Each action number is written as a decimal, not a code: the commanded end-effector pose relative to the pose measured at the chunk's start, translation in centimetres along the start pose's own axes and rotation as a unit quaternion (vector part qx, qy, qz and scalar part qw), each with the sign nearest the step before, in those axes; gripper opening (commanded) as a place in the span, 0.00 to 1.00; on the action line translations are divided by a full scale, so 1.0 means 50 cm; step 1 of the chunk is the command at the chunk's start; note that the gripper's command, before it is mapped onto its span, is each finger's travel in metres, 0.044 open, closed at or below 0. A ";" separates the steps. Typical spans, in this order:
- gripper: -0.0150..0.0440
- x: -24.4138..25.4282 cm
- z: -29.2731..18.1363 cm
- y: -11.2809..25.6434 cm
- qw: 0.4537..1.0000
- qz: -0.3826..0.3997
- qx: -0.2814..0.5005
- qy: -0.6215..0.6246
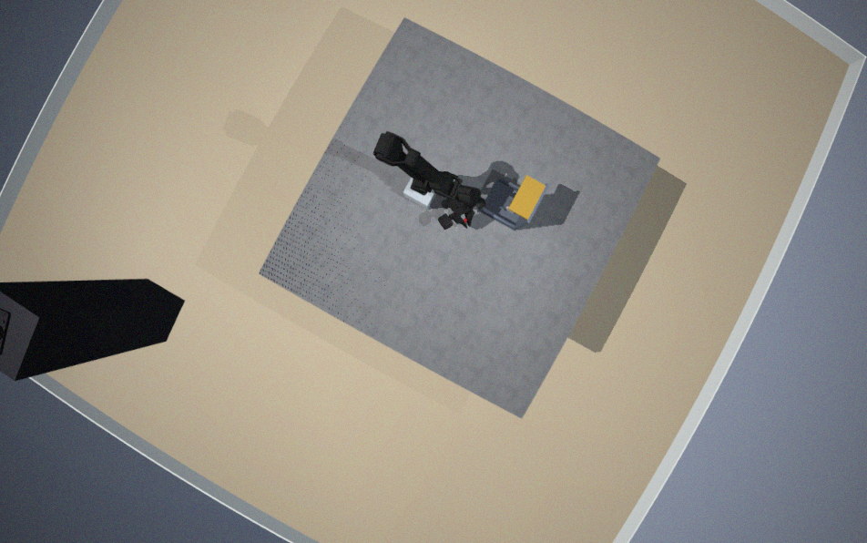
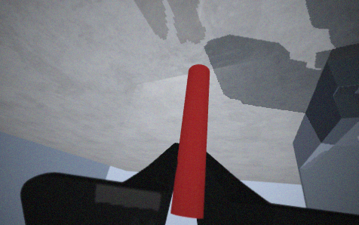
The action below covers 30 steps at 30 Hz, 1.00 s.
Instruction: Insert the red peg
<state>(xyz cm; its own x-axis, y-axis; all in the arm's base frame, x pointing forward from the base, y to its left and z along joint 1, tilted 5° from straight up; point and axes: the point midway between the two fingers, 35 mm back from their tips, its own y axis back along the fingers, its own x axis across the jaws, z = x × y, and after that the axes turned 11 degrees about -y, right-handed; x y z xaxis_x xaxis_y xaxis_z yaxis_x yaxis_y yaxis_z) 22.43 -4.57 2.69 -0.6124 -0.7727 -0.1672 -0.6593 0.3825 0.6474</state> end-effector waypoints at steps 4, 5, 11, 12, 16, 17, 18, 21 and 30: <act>0.25 -0.008 -0.020 0.013 1.000 -0.004 0.005 -0.004; 0.25 -0.008 -0.022 0.015 1.000 -0.004 0.005 -0.004; 0.25 -0.008 -0.029 0.025 1.000 -0.004 0.005 -0.004; 0.25 -0.008 -0.030 0.027 1.000 -0.004 0.005 -0.004; 0.25 -0.008 -0.034 0.034 1.000 -0.004 0.005 -0.003; 0.25 -0.007 -0.035 0.036 1.000 -0.004 0.005 -0.003; 0.25 -0.007 -0.035 0.037 1.000 -0.004 0.005 -0.003; 0.25 -0.006 -0.036 0.042 1.000 -0.004 0.004 -0.003; 0.25 -0.004 -0.033 0.049 1.000 -0.004 0.004 -0.003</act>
<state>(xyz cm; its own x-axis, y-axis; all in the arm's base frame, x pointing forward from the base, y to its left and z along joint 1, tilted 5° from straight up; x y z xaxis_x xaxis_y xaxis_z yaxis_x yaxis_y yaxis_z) 21.60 -4.35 5.15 -0.6074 -0.7761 -0.1695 -0.6625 0.3772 0.6471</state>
